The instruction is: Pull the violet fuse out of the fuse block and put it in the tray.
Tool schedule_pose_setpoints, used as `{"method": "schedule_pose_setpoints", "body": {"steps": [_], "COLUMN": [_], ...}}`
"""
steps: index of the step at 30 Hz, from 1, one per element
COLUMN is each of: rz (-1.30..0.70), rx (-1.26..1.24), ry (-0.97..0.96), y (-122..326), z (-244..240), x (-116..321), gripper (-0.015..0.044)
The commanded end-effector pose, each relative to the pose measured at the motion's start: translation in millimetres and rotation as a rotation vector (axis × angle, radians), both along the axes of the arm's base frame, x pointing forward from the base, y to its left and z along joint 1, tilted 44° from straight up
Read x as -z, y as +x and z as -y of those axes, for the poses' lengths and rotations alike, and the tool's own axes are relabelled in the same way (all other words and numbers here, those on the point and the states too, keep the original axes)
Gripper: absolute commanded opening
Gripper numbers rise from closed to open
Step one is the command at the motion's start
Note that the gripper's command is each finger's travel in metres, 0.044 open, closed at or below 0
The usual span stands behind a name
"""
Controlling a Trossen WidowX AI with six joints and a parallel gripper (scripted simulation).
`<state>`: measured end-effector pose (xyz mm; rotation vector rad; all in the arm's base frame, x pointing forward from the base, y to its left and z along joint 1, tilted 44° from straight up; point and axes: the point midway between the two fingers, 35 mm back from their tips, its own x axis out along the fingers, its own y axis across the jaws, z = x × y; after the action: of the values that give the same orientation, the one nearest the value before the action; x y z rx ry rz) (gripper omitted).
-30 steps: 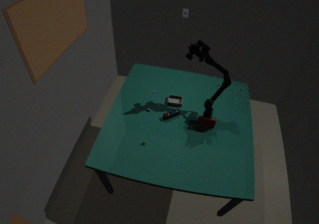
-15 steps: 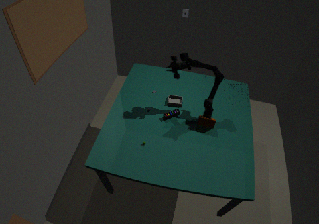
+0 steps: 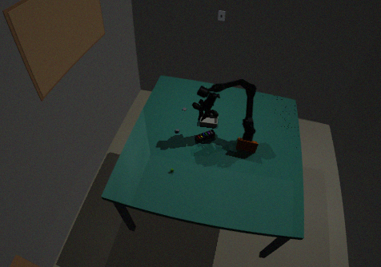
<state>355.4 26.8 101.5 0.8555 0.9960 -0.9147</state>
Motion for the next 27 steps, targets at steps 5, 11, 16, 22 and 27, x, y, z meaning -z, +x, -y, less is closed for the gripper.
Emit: {"method": "schedule_pose_setpoints", "body": {"steps": [5,11,16,22,27], "rz": [-0.464,-0.474,-0.474,-0.474,-0.474], "rx": [-0.096,-0.101,-0.101,-0.101,-0.101], "ry": [-0.512,-0.524,-0.524,-0.524,-0.524], "y": [-66,-68,-68,-68,-69], "z": [43,39,39,42,46], "x": [54,59,59,63,67], "gripper": [0.0074,0.0074,0.0074,0.0074,0.0074]}}
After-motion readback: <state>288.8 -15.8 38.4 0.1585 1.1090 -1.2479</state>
